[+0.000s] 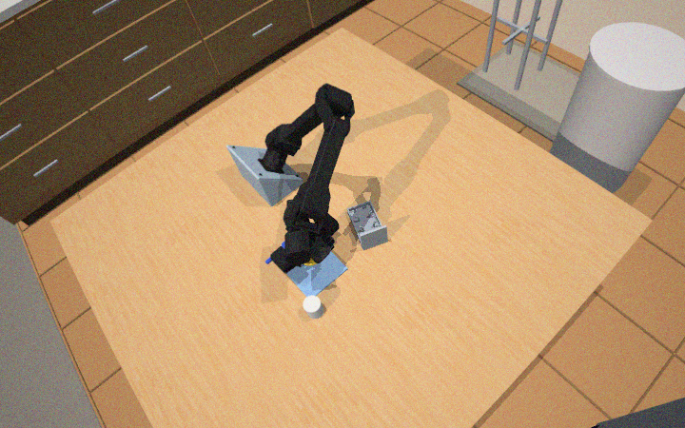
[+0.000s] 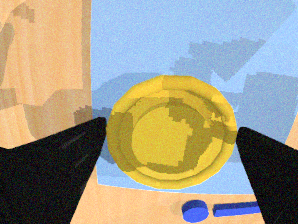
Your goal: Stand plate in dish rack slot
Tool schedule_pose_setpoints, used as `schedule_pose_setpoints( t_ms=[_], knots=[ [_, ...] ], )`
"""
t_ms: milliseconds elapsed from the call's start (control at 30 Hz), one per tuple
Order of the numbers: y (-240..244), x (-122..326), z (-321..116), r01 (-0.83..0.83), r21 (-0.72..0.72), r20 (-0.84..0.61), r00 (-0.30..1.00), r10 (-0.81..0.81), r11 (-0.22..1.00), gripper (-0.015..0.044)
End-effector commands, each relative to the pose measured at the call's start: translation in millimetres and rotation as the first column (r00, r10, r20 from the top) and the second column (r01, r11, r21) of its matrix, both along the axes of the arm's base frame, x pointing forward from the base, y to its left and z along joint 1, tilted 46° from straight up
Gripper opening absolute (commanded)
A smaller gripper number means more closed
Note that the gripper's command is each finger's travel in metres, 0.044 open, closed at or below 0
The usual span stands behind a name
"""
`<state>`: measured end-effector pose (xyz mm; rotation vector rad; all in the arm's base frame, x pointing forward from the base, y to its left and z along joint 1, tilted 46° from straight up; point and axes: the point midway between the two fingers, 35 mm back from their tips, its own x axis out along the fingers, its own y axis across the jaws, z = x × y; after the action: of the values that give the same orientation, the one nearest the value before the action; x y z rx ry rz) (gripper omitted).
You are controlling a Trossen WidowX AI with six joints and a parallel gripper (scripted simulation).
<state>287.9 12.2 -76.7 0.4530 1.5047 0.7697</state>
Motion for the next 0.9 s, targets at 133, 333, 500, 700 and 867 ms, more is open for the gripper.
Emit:
schedule_pose_setpoints(
  t_ms=[133,333,500,700,867],
  knots=[
    [2,-2,-1,0.004,0.007,-0.009,1.0,-0.004,1.0,0.0353],
    [2,-2,-1,0.004,0.007,-0.009,1.0,-0.004,1.0,0.0313],
    [-7,2,6,0.005,0.004,-0.009,1.0,-0.005,1.0,0.0182],
    [-28,12,23,0.007,-0.002,-0.008,1.0,-0.007,1.0,0.0025],
    [-46,18,38,0.007,-0.005,-0.008,1.0,-0.007,1.0,0.0]
  ],
)
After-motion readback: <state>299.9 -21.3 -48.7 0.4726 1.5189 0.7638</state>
